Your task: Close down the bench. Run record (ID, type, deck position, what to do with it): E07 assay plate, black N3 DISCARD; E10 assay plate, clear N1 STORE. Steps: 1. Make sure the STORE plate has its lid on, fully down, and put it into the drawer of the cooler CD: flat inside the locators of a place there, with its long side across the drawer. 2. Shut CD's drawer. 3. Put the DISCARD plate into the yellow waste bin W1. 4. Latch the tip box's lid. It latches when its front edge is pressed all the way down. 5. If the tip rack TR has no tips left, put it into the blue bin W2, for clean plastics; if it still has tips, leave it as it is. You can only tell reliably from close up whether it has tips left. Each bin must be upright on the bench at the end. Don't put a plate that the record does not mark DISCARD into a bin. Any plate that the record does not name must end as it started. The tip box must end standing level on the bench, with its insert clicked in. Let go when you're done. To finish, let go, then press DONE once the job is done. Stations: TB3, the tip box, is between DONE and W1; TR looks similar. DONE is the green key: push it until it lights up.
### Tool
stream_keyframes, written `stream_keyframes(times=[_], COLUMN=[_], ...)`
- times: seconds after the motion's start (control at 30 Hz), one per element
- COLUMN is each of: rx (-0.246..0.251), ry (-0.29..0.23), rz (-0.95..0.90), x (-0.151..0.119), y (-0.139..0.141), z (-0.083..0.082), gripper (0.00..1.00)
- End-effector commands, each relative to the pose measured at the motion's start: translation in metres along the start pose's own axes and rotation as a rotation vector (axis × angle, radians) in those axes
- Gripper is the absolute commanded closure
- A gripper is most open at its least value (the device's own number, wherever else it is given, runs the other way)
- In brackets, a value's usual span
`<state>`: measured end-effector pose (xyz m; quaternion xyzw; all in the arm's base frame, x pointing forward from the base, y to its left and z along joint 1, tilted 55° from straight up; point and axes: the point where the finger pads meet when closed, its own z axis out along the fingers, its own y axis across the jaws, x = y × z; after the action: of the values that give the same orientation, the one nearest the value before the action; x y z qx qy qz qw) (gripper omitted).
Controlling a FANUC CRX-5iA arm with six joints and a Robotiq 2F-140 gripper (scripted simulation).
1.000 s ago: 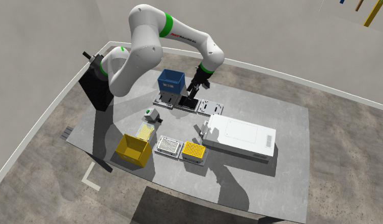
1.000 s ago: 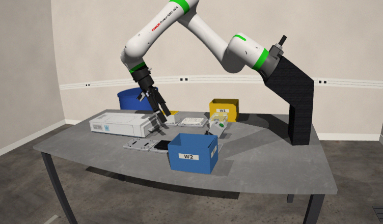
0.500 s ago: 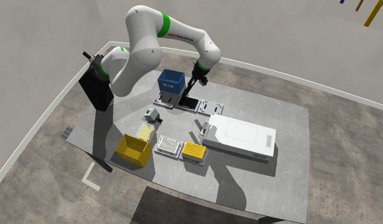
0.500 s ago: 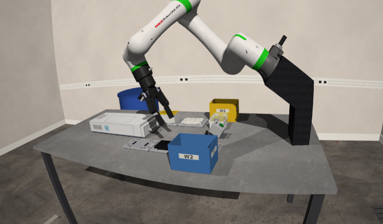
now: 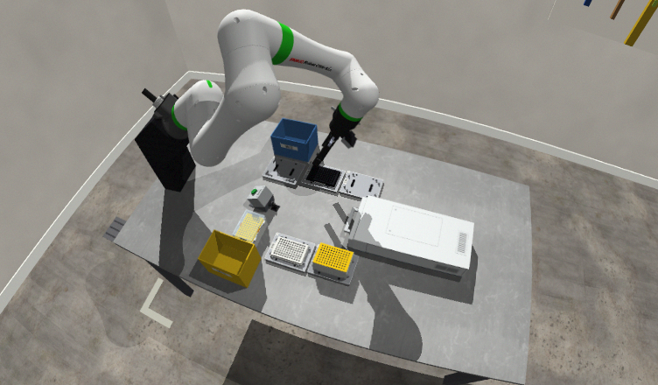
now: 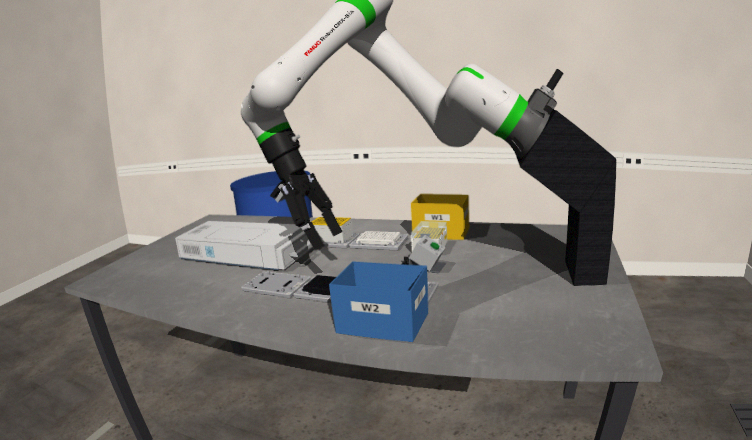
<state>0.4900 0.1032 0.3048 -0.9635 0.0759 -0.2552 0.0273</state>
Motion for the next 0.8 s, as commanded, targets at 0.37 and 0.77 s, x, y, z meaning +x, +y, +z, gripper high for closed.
stream_keyframes(times=[0.37,0.77], rx=[0.001,0.001], ry=[0.001,0.001], rz=[0.0,0.0], x=[0.007,0.013], y=[0.0,0.0], z=[0.013,0.025], gripper=[0.3,0.3])
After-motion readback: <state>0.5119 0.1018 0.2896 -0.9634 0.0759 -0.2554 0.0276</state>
